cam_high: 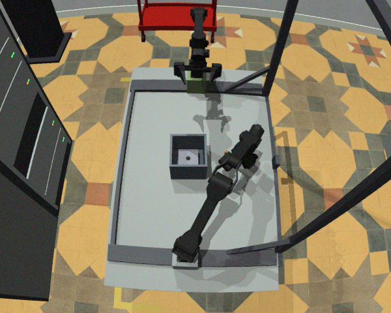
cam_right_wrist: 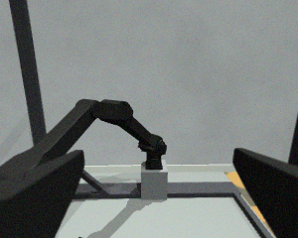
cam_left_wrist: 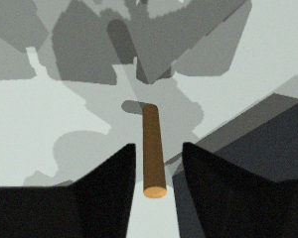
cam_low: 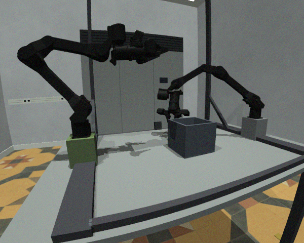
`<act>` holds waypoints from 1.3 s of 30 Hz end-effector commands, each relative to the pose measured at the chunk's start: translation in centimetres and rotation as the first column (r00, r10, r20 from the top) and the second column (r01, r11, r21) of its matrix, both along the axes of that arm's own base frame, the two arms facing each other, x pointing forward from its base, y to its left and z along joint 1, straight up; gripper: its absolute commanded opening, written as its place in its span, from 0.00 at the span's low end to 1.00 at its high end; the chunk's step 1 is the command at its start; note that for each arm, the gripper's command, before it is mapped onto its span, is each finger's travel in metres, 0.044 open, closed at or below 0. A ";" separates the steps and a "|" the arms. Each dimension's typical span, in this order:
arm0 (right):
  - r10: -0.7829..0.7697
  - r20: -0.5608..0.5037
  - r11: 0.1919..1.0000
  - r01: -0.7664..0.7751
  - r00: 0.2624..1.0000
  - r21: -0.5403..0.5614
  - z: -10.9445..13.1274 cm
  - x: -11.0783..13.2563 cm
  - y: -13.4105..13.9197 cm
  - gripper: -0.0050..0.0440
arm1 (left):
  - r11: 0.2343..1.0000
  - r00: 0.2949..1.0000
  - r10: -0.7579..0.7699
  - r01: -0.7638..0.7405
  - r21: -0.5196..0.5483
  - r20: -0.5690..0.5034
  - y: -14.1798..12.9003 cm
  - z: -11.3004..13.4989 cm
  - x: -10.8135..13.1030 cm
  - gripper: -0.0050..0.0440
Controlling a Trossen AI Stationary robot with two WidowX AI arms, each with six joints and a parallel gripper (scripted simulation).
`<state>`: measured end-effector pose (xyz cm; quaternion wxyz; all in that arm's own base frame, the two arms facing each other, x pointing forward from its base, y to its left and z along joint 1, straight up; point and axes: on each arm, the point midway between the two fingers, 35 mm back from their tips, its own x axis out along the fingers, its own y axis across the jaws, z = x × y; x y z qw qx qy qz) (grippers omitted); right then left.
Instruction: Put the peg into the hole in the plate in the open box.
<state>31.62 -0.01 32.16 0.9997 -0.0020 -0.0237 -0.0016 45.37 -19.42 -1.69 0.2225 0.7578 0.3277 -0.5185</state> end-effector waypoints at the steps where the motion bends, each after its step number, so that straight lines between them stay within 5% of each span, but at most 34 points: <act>1: 0.000 0.007 1.000 0.000 1.000 -0.004 0.3 -0.1 0.0 1.00 | 0.999 0.998 0.002 0.000 -0.034 0.061 -0.7 3.6 0.8 0.36; 10: 0.000 0.007 1.000 0.000 1.000 -0.004 0.3 -0.1 0.0 1.00 | 1.000 0.999 0.002 0.000 -0.027 0.049 -0.6 2.6 0.8 0.36; 13: 0.000 0.007 1.000 0.000 1.000 -0.004 0.3 -0.1 0.0 1.00 | 0.999 0.998 0.005 -0.002 -0.039 0.070 -0.7 6.0 1.0 0.36; 22: 0.000 0.007 1.000 0.000 1.000 -0.004 0.3 -0.1 0.0 1.00 | 0.999 0.998 0.005 -0.002 -0.038 0.068 -0.4 9.3 0.7 0.36; 26: 0.000 0.007 1.000 0.000 1.000 -0.004 0.3 -0.1 0.0 1.00 | 1.000 0.999 0.005 -0.003 -0.026 0.048 -0.4 8.0 0.6 0.36; 29: 0.000 0.007 1.000 0.000 1.000 -0.004 0.3 -0.1 0.0 1.00 | 0.999 0.998 0.006 -0.003 -0.038 0.069 -0.3 11.6 0.7 0.36; 31: 0.000 0.007 1.000 0.000 1.000 -0.004 0.3 -0.1 0.0 1.00 | 1.000 0.999 0.004 -0.003 -0.023 0.042 -0.3 9.4 0.8 0.36; 39: 0.000 0.007 1.000 0.000 1.000 -0.004 0.3 -0.1 0.0 1.00 | 1.000 0.999 0.004 -0.003 -0.018 0.032 -0.1 8.8 0.4 0.36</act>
